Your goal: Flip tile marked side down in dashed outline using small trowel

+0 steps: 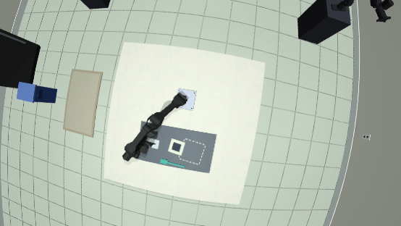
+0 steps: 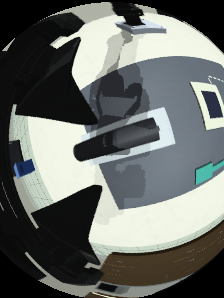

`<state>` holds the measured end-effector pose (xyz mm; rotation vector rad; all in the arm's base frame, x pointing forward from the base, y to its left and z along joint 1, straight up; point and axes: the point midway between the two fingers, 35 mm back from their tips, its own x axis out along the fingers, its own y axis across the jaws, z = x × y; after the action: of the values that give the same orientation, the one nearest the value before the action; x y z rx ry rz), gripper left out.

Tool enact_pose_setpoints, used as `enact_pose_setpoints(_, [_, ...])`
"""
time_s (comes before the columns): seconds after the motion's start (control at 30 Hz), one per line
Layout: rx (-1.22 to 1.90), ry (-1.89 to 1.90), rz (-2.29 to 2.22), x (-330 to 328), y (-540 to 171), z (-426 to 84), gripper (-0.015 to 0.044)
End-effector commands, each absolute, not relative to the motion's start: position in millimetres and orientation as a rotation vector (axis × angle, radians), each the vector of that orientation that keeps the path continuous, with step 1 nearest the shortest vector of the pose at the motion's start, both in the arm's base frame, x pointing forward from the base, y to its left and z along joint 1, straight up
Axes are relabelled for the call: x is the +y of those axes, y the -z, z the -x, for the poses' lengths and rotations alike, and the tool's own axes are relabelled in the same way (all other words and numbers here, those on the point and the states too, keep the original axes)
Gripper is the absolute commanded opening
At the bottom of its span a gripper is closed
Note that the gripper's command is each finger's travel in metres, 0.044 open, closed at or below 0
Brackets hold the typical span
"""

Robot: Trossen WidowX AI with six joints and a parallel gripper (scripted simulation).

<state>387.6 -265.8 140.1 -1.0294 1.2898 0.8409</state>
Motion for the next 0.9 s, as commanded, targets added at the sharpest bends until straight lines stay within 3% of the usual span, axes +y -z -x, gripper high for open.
enact_pose_setpoints(0.0, [1.296,-0.717,0.925,-268.6,-137.3,-388.8,0.0300])
enact_pose_setpoints(0.87, [1.183,-0.080,0.256,-276.6,-124.8,-389.8,0.0300])
